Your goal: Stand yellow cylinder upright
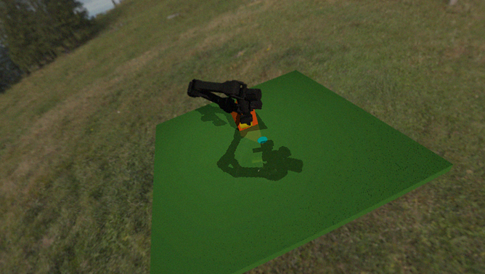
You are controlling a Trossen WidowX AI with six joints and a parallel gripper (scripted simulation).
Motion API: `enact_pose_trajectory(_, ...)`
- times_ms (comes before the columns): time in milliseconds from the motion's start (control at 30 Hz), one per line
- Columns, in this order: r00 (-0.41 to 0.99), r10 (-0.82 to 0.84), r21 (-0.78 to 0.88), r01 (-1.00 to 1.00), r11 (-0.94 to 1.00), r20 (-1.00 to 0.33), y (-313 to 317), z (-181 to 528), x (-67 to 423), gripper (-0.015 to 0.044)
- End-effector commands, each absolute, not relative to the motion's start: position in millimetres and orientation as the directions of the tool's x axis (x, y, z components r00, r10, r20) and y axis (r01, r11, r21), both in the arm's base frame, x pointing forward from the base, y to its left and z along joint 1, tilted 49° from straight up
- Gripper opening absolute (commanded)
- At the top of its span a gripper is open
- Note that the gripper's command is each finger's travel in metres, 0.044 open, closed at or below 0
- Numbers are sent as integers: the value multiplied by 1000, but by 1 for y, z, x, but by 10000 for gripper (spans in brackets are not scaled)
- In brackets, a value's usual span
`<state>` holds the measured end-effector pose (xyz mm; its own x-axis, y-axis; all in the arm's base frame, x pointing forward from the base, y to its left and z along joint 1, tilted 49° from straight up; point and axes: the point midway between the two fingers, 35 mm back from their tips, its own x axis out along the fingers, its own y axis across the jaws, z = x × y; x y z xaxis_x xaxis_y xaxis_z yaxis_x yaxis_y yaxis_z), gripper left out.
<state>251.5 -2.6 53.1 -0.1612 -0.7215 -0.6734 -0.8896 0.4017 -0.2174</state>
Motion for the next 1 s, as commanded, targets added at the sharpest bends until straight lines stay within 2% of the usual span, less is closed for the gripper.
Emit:
enact_pose_trajectory(0,-162,-721,-234,-878,417,-673,6,44,255,105)
enact_pose_trajectory(433,-164,-728,-276,-852,444,-665,26,19,259,105)
enact_pose_trajectory(967,-214,-646,-206,-835,510,-733,20,14,251,105)
